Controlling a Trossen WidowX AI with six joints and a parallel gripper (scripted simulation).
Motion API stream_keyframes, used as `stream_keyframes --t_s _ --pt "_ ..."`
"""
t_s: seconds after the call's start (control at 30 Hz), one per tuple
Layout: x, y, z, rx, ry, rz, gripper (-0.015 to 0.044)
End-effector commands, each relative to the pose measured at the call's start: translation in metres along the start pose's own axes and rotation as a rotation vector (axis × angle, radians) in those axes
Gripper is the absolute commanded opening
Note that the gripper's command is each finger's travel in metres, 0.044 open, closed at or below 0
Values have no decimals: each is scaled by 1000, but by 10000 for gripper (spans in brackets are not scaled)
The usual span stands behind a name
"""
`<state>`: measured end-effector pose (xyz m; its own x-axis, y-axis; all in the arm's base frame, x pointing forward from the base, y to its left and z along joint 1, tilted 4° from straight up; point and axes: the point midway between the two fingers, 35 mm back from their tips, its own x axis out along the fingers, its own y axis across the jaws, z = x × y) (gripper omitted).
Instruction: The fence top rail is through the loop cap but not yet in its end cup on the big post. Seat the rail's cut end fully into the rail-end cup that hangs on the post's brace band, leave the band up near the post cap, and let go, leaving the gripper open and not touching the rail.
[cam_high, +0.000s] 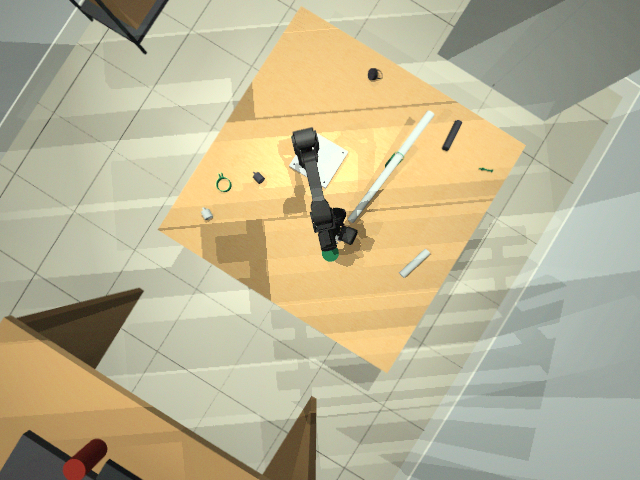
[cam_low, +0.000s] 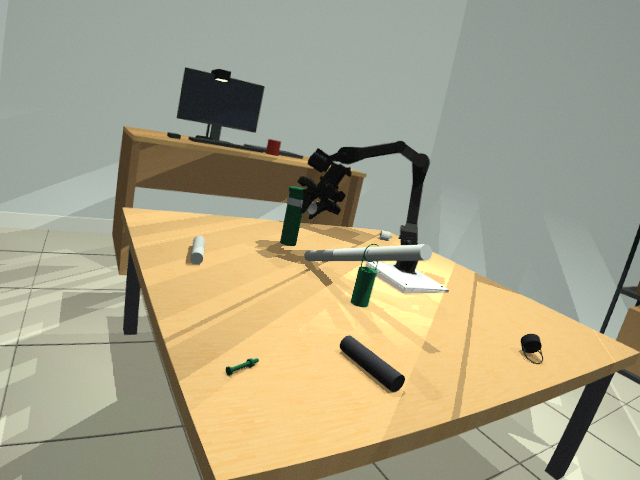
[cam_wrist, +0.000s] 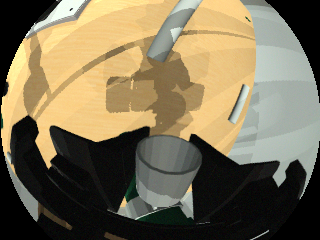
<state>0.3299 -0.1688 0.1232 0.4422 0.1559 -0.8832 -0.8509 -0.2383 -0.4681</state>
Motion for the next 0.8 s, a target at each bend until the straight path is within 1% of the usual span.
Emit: stream_keyframes --t_s 0.0,0.77 --pt "1 -3 -1 26 23 0 0" --pt "8 -16 -3 169 105 -3 0"
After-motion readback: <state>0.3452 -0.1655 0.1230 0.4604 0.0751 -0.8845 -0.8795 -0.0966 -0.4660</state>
